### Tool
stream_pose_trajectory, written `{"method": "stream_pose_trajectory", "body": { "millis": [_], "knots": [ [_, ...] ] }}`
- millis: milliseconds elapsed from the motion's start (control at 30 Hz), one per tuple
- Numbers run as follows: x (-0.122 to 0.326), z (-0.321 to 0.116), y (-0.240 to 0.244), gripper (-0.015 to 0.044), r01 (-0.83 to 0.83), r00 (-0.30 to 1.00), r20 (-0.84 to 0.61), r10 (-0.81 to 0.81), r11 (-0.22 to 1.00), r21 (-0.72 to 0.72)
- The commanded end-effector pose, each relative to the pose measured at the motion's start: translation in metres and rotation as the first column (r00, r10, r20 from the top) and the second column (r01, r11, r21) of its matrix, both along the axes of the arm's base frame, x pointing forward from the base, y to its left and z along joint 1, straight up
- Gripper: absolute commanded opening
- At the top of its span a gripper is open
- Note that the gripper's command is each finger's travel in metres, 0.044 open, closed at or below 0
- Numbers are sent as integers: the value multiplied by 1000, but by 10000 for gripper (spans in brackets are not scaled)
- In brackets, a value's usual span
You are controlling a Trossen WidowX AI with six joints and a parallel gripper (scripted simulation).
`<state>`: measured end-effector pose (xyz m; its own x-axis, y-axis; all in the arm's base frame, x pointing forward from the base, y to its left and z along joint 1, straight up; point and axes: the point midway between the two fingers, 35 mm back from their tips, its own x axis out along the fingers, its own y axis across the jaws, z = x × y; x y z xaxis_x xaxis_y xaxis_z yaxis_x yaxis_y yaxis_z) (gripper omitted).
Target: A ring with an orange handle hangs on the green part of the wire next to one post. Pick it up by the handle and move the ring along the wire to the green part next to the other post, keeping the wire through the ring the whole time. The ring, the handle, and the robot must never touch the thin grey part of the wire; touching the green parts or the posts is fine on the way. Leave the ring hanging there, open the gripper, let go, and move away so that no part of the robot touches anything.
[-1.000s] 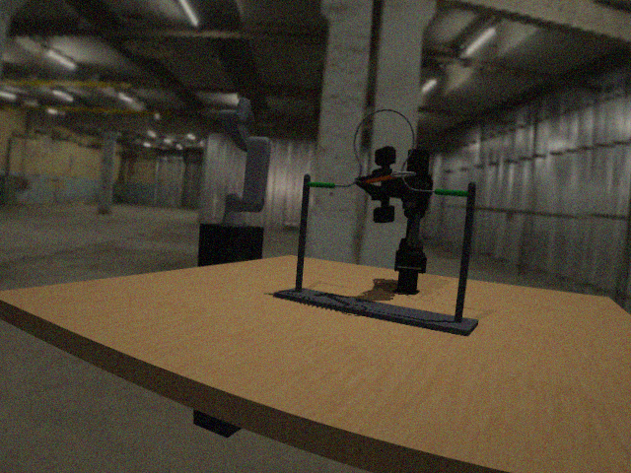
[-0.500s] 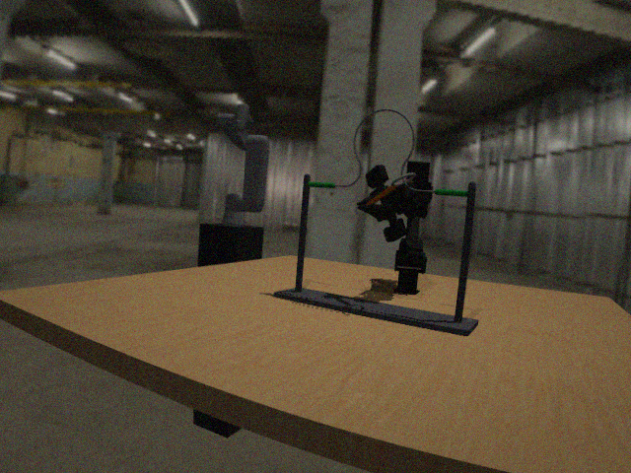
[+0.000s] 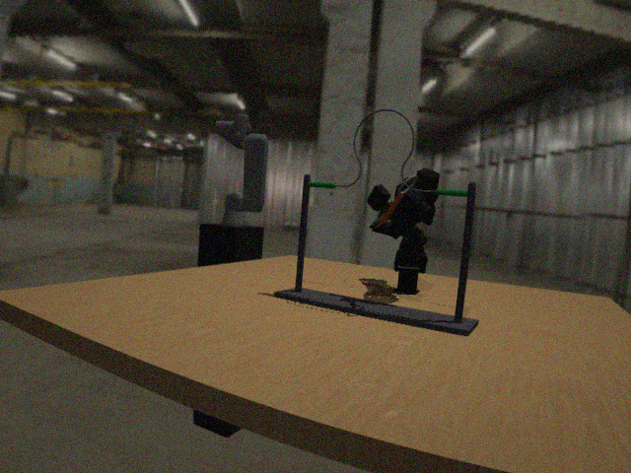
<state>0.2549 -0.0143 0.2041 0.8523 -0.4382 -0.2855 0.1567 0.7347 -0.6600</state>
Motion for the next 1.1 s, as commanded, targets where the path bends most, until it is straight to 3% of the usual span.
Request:
{"method": "stream_pose_trajectory", "body": {
  "millis": [0, 667, 1067],
  "knots": [
    [1, -11, 13, -150, 5, 1000, 4, -5, 995, 103],
    [7, -36, 79, -150, -12, 999, 38, -8, 864, 504],
    [9, -37, 107, -150, -18, 999, 49, -15, 793, 609]
  ]
}}
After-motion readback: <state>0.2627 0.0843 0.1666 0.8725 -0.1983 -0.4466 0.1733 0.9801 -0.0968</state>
